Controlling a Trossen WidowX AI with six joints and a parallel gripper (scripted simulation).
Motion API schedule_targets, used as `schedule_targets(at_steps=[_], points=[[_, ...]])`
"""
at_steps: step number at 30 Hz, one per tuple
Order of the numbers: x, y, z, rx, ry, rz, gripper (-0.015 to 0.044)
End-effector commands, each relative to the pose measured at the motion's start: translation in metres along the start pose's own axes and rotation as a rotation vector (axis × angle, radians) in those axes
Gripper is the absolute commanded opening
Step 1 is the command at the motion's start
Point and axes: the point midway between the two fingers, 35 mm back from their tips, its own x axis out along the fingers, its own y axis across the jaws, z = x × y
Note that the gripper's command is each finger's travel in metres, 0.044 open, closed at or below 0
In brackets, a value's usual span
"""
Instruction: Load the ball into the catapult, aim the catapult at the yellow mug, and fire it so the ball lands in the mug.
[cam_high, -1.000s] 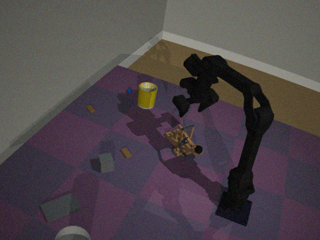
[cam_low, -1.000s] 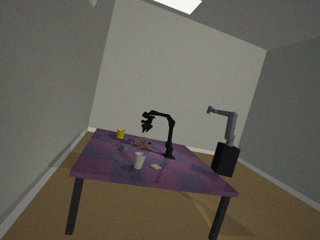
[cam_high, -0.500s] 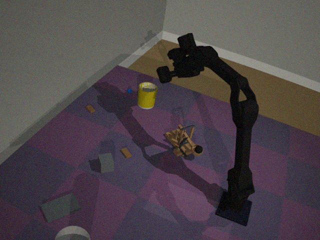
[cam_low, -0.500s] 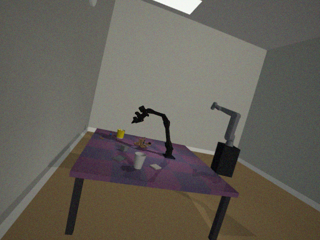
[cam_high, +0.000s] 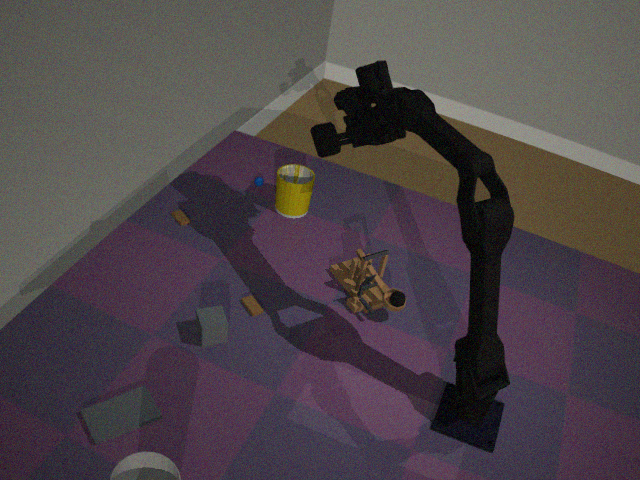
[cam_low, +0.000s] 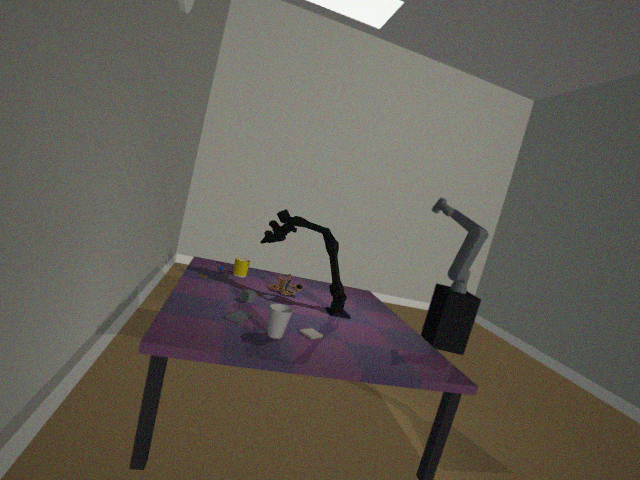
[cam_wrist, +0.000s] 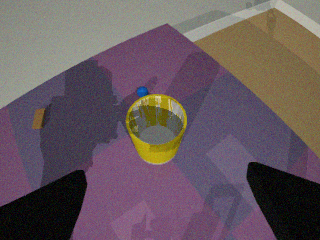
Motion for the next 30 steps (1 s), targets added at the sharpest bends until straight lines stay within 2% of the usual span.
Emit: schedule_targets(at_steps=[1, 8, 25, 30], points=[[-0.0018, 0.0004, 0.0036, -0.003, -0.012, 0.004, 0.0440], [-0.0018, 0.0004, 0.0036, -0.003, -0.012, 0.004, 0.0440], [-0.0018, 0.0004, 0.0036, -0.003, -0.012, 0.004, 0.0000], [-0.0018, 0.0004, 0.0036, -0.003, -0.012, 0.004, 0.0000]])
